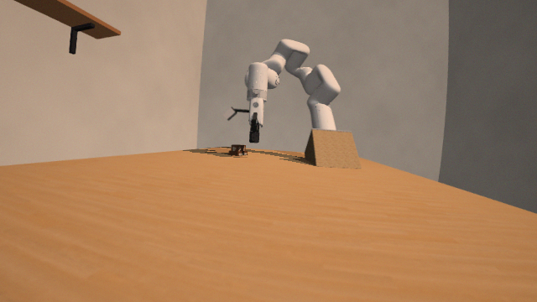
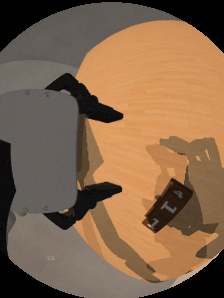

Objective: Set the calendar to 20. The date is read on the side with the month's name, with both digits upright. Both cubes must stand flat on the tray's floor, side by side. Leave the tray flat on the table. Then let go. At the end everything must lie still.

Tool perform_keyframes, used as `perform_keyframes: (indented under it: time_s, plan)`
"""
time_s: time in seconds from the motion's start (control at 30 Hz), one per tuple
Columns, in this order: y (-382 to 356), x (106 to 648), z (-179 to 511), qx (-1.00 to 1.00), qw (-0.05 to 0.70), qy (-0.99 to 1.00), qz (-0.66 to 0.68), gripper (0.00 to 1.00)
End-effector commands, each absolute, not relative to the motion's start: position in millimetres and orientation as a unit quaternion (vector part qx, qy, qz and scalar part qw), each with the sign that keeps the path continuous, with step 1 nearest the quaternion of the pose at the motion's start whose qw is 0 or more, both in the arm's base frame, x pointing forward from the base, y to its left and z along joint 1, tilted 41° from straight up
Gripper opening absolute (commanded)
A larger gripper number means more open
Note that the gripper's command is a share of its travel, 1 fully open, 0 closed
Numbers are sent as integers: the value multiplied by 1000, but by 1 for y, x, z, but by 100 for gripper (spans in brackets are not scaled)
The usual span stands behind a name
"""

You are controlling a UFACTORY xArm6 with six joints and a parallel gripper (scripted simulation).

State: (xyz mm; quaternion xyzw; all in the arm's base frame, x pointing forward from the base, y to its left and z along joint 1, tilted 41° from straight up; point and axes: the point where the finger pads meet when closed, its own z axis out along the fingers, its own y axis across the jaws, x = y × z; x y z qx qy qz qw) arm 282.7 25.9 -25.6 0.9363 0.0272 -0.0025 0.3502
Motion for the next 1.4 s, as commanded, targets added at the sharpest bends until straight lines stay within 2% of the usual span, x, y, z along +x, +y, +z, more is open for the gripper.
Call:
perform_keyframes:
  time_s: [0.0,0.33,1.37]
  plan:
    - [36,292,-34,936,351,13,6,100]
    - [43,297,-40,934,349,-69,36,100]
    - [28,306,-78,934,349,-69,36,100]
